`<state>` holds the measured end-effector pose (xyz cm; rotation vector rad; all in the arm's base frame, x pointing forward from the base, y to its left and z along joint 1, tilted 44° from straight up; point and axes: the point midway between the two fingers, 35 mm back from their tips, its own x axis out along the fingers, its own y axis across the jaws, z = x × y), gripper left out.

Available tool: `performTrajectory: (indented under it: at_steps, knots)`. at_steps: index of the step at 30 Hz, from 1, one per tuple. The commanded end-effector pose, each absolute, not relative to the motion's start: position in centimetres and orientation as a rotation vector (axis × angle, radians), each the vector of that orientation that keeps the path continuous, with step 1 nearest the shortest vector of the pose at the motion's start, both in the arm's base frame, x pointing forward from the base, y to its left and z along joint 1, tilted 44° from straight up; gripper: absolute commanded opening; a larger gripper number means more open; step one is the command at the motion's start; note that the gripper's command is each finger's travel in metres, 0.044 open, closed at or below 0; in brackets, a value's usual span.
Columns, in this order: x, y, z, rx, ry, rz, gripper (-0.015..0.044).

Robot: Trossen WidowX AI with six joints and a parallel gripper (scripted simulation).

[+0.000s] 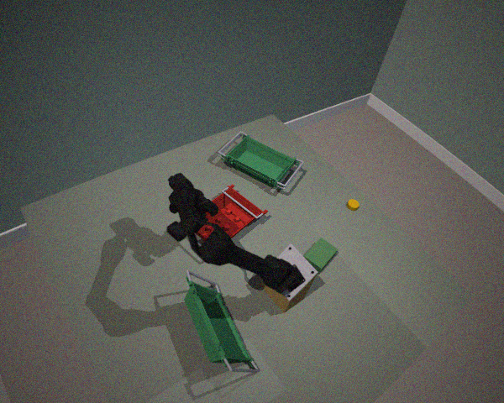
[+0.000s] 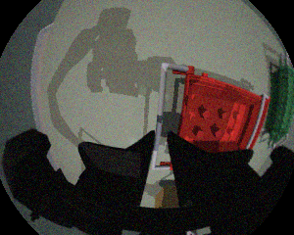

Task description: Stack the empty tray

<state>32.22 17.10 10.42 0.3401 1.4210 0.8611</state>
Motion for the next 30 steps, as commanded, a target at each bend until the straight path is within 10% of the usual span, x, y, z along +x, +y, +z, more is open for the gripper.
performTrajectory:
  at_steps: [1,30]
  knots:
    - [31.9,18.2,9.3,0.341,1.431,0.863,0.0083]
    - [32.9,15.8,6.8,0.341,1.431,0.863,0.0083]
